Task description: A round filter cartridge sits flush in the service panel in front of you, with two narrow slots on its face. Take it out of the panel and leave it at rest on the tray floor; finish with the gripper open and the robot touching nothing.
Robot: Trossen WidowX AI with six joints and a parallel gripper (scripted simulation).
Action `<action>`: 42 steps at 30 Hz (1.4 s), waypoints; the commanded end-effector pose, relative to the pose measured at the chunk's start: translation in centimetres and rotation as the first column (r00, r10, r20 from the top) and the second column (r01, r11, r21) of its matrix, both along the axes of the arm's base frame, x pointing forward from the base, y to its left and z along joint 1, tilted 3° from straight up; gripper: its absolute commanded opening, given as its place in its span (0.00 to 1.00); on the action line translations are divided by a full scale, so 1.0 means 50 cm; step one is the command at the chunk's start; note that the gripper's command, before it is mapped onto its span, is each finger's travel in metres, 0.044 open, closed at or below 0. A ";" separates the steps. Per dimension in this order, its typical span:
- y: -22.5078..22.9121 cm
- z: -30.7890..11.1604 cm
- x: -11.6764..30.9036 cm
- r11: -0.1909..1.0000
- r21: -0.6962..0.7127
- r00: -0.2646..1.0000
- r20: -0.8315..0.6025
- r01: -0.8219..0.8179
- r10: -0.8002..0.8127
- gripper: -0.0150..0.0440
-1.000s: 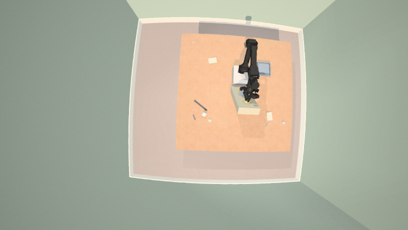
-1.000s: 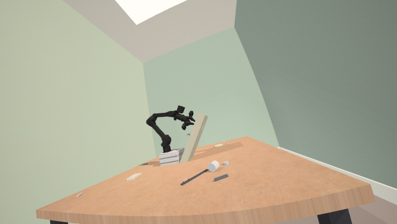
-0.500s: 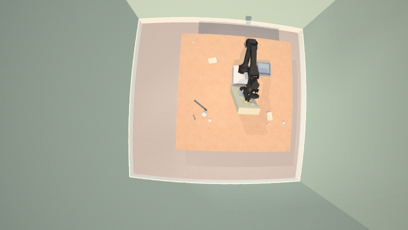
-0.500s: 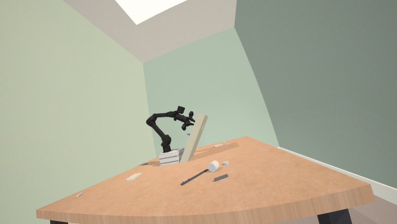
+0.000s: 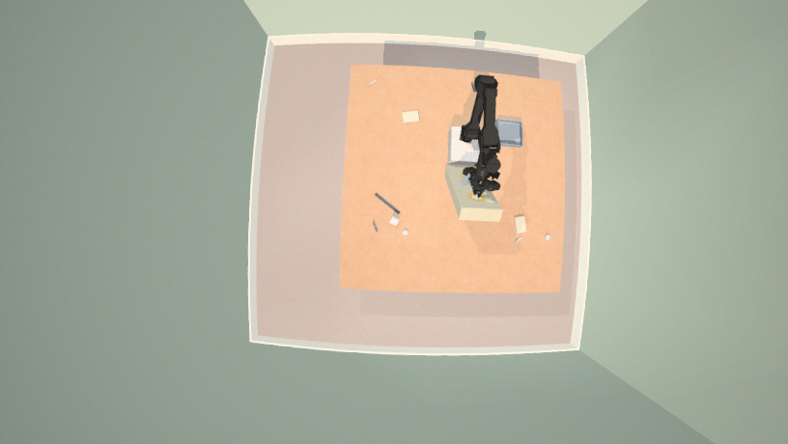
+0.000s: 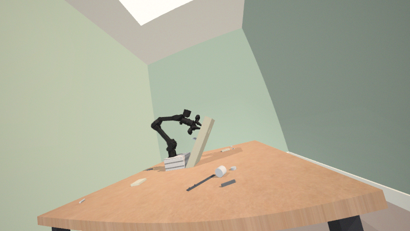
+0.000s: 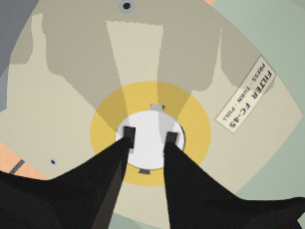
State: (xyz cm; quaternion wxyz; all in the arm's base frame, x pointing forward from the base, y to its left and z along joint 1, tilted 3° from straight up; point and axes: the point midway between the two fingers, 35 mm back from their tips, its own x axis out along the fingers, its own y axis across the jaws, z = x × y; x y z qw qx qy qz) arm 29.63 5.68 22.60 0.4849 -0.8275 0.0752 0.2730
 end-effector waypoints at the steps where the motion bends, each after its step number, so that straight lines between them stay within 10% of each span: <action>1: 0.001 0.003 0.001 1.000 -0.001 1.000 0.000 -0.003 0.003 0.44; 42: 0.001 -0.004 0.004 1.000 -0.001 1.000 0.001 -0.003 0.003 0.44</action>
